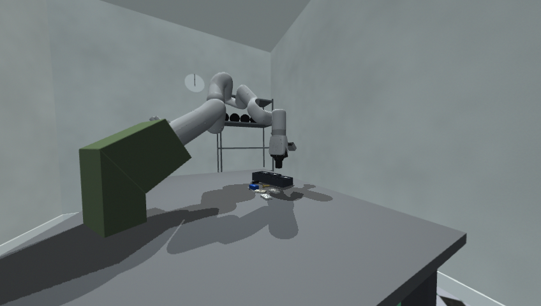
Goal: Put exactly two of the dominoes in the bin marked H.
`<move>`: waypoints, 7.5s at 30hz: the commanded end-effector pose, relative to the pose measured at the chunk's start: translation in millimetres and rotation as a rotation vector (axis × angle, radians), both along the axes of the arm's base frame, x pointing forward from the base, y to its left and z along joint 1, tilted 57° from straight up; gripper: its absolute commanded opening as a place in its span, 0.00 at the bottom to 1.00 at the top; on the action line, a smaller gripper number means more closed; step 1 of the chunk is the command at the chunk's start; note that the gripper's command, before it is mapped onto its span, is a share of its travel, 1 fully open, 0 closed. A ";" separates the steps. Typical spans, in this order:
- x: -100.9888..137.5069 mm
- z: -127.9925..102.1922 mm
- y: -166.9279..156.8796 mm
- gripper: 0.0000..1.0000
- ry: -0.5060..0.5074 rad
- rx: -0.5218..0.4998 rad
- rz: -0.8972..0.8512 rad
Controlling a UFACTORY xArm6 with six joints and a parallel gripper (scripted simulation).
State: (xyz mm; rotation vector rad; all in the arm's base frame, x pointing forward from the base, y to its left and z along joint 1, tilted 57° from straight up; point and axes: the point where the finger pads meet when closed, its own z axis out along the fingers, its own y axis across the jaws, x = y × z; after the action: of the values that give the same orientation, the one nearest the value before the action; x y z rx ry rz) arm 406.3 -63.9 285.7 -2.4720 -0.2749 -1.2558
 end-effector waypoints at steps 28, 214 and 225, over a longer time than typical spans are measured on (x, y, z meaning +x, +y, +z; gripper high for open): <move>55.8 -23.9 17.9 0.07 -0.001 -0.007 -0.009; 39.6 -13.3 100.7 0.07 -0.001 -0.007 -0.009; 34.7 -9.8 98.1 0.07 -0.001 -0.007 -0.009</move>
State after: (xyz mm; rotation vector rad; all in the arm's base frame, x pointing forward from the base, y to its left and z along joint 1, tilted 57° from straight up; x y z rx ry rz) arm 443.7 36.0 272.7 -2.4814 -0.2694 -1.2587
